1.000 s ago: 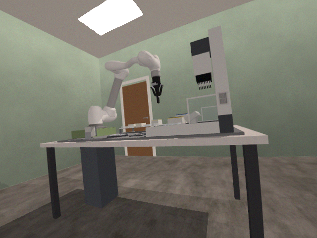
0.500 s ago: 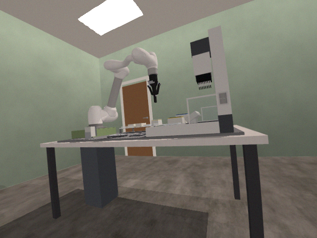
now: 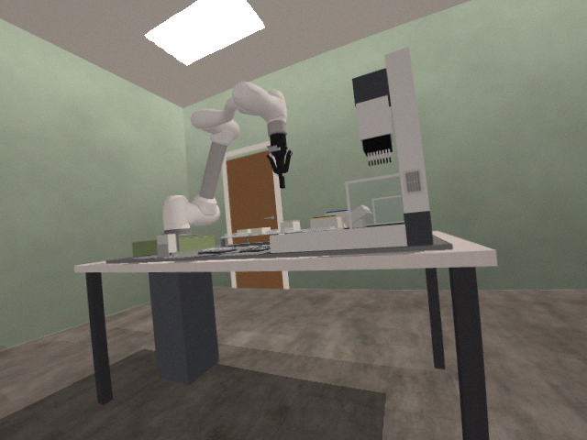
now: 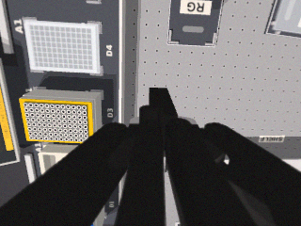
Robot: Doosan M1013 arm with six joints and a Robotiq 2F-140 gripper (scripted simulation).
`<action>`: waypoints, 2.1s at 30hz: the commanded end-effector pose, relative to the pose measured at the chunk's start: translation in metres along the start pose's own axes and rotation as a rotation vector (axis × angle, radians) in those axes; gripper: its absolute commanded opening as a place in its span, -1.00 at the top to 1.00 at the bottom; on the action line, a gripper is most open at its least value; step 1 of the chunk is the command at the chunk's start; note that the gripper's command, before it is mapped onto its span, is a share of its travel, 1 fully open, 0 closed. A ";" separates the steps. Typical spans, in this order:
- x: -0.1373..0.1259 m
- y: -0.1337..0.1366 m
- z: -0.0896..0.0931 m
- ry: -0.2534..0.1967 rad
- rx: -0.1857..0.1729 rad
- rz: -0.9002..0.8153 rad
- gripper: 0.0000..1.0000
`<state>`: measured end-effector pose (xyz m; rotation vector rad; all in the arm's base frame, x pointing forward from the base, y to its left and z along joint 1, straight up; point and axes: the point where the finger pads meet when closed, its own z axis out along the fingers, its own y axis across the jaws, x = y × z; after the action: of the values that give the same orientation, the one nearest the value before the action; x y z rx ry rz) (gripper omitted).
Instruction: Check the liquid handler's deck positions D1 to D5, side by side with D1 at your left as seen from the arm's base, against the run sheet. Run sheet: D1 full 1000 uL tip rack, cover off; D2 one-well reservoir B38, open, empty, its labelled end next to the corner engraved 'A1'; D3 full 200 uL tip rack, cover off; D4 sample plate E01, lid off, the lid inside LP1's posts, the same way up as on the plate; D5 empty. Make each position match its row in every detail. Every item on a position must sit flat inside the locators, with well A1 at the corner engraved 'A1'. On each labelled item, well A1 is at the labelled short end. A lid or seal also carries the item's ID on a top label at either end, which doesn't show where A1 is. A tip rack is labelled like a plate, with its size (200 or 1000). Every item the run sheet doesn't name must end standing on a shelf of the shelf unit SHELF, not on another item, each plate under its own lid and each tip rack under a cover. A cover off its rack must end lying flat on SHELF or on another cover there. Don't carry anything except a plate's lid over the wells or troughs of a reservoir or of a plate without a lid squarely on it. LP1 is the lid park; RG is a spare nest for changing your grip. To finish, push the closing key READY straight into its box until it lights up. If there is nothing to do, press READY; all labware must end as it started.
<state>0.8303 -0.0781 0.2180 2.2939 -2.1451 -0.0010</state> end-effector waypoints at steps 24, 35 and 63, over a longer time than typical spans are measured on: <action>0.111 0.003 -0.001 0.001 0.002 -0.003 0.80; 0.130 0.024 -0.001 0.001 0.002 -0.003 0.80; 0.126 0.144 -0.001 0.001 0.001 -0.003 0.80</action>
<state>0.7017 -0.2125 0.2181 2.2971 -2.1417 -0.0014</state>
